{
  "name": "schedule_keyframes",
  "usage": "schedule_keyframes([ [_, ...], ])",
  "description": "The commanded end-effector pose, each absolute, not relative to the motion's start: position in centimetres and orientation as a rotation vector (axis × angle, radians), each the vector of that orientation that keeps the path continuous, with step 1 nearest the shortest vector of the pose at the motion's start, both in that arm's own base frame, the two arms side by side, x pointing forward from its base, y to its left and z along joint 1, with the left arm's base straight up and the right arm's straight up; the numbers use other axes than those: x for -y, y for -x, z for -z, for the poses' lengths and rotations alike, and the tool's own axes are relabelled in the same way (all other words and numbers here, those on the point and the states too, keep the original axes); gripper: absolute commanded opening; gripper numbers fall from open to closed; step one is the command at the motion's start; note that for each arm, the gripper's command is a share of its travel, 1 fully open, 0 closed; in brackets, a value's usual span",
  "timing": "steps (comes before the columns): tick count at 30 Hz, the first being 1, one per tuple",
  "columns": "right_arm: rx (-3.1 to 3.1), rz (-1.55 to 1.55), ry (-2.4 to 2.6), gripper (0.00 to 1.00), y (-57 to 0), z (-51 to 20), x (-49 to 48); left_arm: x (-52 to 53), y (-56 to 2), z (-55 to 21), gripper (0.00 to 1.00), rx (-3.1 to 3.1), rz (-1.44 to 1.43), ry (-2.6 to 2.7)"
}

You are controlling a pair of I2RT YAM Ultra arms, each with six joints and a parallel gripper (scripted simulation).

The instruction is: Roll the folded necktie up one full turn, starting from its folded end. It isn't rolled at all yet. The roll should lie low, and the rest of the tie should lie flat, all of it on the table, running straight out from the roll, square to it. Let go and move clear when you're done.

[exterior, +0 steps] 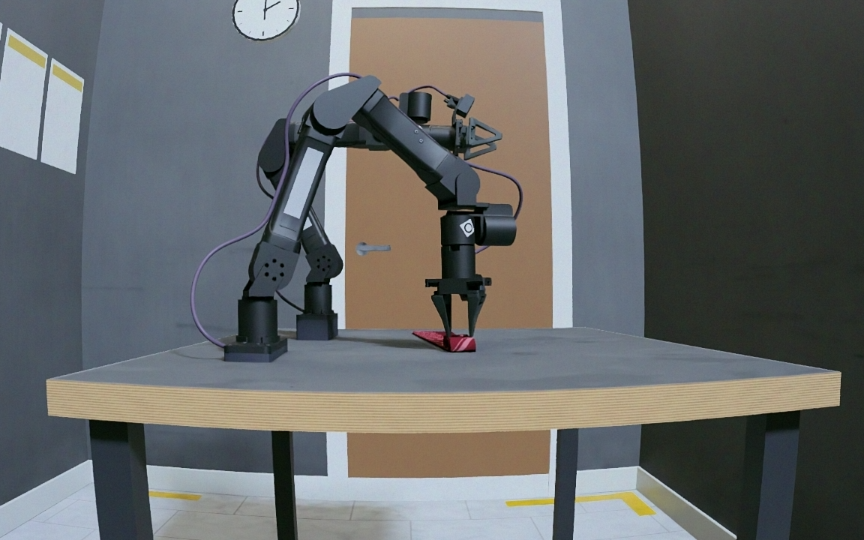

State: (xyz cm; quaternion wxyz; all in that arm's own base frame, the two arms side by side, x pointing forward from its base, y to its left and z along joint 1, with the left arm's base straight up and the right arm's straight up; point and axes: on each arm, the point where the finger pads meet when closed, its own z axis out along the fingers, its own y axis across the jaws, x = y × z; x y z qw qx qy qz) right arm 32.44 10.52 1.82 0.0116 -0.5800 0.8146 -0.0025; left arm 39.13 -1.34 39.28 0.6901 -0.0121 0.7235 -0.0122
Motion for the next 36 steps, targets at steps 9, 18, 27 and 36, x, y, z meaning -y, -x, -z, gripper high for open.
schedule_keyframes([
  [9, -2.549, -0.005, 1.785, 0.38, -32.44, -1.6, -10.74, 1.38, -39.02, -41.37, 1.0, -1.57, 0.044, 0.029],
  [18, -2.557, -0.006, 1.774, 0.38, -32.44, -1.6, -10.74, 1.38, -39.02, -41.37, 1.0, -1.57, 0.044, 0.029],
  [27, -2.563, -0.006, 1.765, 0.38, -32.44, -1.6, -10.74, 1.38, -39.02, -41.37, 1.0, -1.57, 0.044, 0.029],
  [36, -2.571, -0.006, 1.753, 0.38, -32.44, -1.6, -10.74, 1.38, -39.02, -41.37, 1.0, -1.57, 0.044, 0.029],
])
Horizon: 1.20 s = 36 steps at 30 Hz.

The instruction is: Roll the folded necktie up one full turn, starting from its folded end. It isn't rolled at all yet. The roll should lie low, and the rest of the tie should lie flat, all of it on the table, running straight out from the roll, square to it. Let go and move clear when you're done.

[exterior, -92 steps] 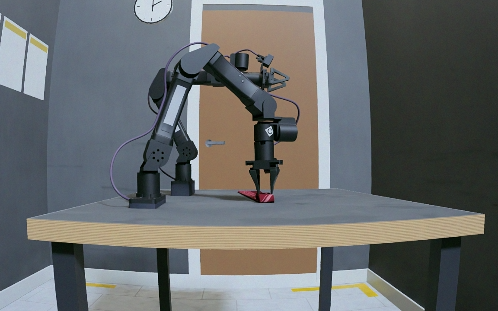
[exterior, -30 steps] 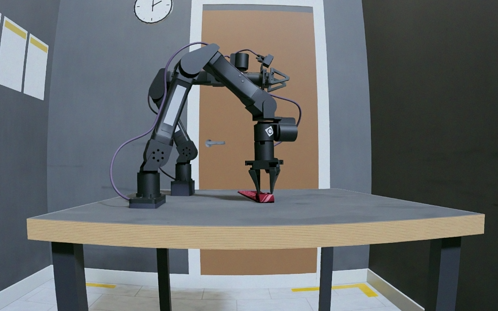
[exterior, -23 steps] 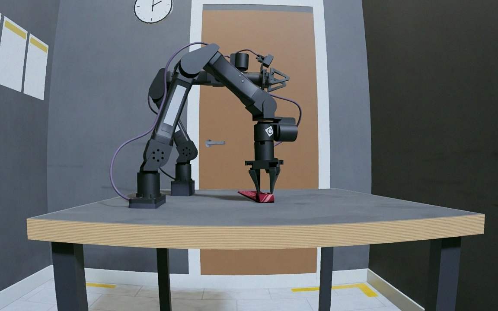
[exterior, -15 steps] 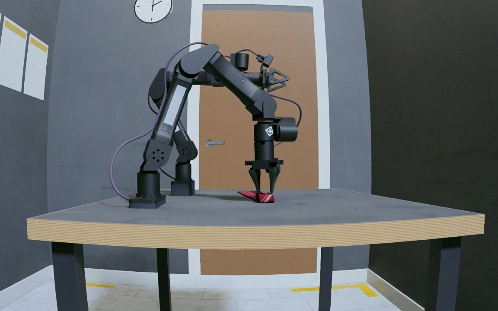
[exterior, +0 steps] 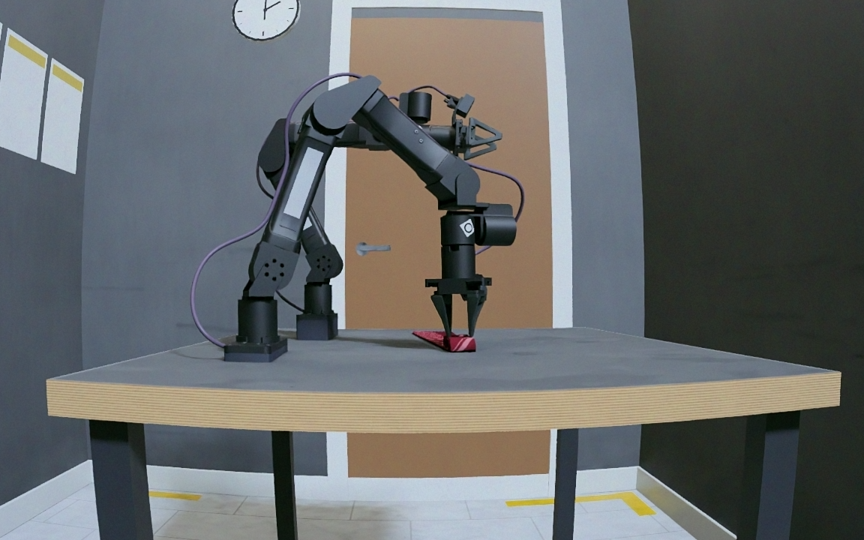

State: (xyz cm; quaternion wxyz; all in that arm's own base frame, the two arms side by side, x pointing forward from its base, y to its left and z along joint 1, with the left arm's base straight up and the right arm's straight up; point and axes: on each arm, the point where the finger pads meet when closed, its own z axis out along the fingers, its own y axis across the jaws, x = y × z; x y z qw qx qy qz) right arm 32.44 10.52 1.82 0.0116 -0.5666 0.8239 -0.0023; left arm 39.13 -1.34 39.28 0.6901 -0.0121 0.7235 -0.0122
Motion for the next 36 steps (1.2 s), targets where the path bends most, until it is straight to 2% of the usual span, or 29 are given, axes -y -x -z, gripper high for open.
schedule_keyframes([
  [1, -2.572, -0.006, 1.752, 0.38, -32.44, -1.6, -10.74, 1.38, -39.02, -41.37, 1.0, -1.57, 0.044, 0.029],
  [36, -2.6, -0.007, 1.71, 0.38, -32.44, -1.6, -10.74, 1.38, -39.02, -41.37, 1.0, -1.57, 0.044, 0.029],
])
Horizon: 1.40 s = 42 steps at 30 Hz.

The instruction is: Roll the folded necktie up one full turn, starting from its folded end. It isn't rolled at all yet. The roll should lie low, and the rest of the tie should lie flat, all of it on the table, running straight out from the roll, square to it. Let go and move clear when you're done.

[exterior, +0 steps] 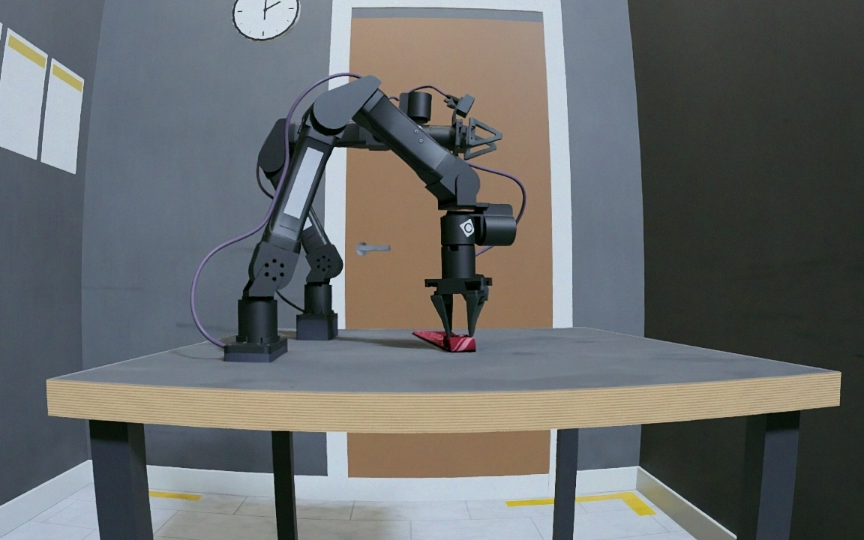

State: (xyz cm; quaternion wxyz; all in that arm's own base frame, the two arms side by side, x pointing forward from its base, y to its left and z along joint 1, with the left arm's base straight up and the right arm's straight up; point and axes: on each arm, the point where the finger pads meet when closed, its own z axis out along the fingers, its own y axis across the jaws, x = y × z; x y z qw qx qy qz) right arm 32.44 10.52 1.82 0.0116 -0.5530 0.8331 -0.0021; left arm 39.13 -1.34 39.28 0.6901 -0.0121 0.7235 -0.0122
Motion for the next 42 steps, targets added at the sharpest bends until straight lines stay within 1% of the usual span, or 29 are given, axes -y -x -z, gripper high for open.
schedule_keyframes([
  [1, -2.601, -0.007, 1.709, 0.38, -32.44, -1.6, -10.74, 1.38, -39.02, -41.37, 1.0, -1.57, 0.044, 0.029],
  [42, -2.632, -0.008, 1.66, 0.38, -32.44, -1.6, -10.74, 1.38, -39.02, -41.37, 1.0, -1.57, 0.044, 0.029],
])
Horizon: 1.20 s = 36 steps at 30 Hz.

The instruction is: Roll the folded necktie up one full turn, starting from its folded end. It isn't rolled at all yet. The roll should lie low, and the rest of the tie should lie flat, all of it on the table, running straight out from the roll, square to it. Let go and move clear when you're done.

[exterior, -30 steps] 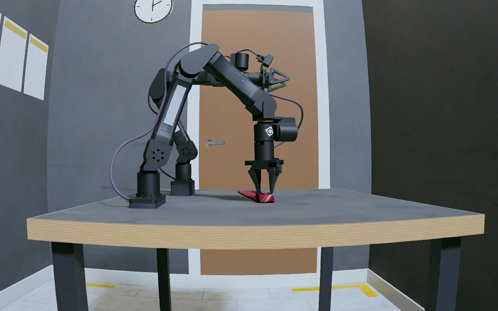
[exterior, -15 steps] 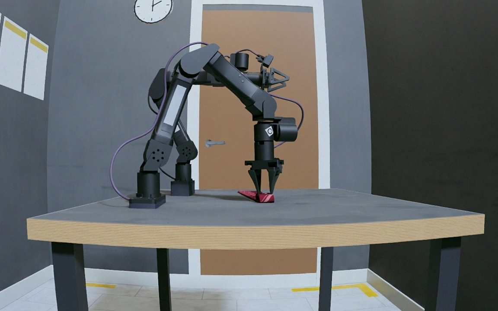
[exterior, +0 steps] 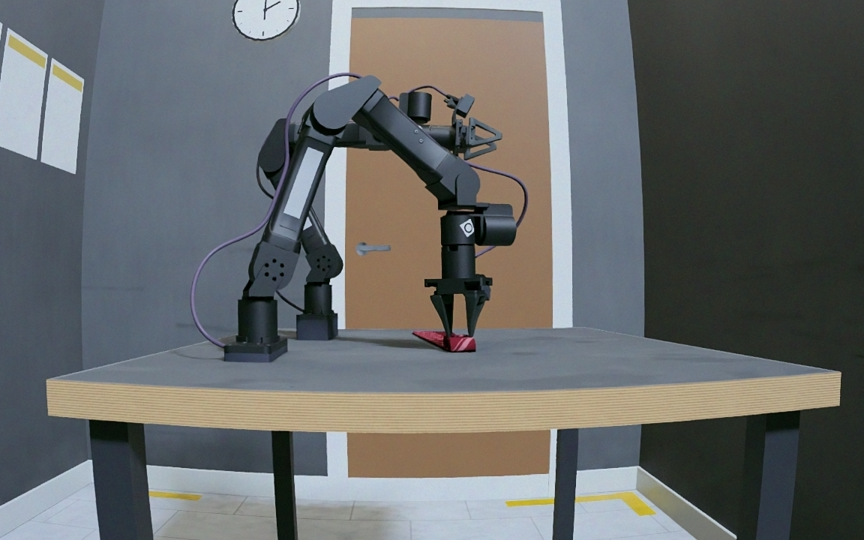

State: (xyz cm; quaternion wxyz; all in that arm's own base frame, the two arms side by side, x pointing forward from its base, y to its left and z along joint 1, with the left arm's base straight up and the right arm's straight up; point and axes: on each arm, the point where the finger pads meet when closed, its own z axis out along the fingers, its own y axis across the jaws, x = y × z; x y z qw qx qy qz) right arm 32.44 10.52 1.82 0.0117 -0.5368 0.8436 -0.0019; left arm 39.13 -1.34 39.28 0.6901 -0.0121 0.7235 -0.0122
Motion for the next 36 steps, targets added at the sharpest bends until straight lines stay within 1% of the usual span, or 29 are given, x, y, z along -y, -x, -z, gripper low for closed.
schedule_keyframes([
  [1, -2.633, -0.008, 1.659, 0.38, -32.44, -1.6, -10.74, 1.38, -39.02, -41.37, 1.0, -1.57, 0.044, 0.029],
  [36, -2.66, -0.008, 1.615, 0.38, -32.44, -1.6, -10.74, 1.38, -39.02, -41.37, 1.0, -1.57, 0.044, 0.029],
])
